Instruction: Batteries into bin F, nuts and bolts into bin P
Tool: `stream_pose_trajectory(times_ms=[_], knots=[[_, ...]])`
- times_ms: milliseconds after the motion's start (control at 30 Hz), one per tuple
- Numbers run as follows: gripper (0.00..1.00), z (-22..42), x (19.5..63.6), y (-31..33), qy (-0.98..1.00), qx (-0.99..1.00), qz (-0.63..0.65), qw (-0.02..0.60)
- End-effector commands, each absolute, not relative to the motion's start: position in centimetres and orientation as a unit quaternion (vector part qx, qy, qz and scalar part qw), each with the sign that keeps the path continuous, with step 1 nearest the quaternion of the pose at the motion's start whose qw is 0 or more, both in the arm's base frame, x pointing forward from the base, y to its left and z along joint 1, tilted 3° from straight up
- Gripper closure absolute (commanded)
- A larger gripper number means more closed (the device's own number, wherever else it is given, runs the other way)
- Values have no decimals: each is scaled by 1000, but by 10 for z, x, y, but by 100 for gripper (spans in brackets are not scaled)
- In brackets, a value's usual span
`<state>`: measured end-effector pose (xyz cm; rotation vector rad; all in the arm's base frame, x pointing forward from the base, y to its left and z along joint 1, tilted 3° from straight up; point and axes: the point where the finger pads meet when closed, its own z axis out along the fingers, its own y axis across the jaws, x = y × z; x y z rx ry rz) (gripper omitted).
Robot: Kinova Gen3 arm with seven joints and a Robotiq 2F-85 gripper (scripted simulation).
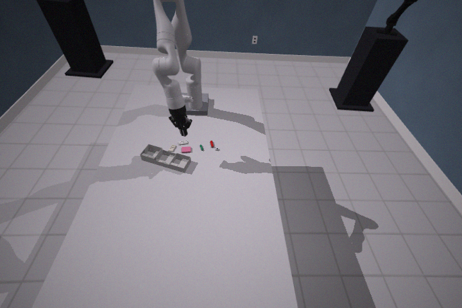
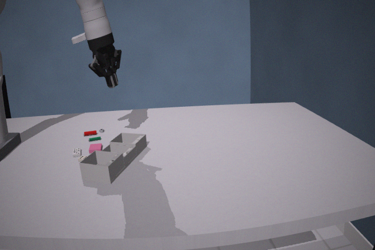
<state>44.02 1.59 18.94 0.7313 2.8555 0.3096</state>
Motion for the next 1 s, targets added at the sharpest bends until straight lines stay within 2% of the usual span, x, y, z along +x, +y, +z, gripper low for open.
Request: stream_pose_trajectory(times_ms=[0,367,733,967], knots=[[91,194,431,24,968,215,95,87],[91,197,351,25,999,-30,-5,23],[91,197,351,25,999,-32,-6,22],[91,169,368,-23,978,-206,-10,21]])
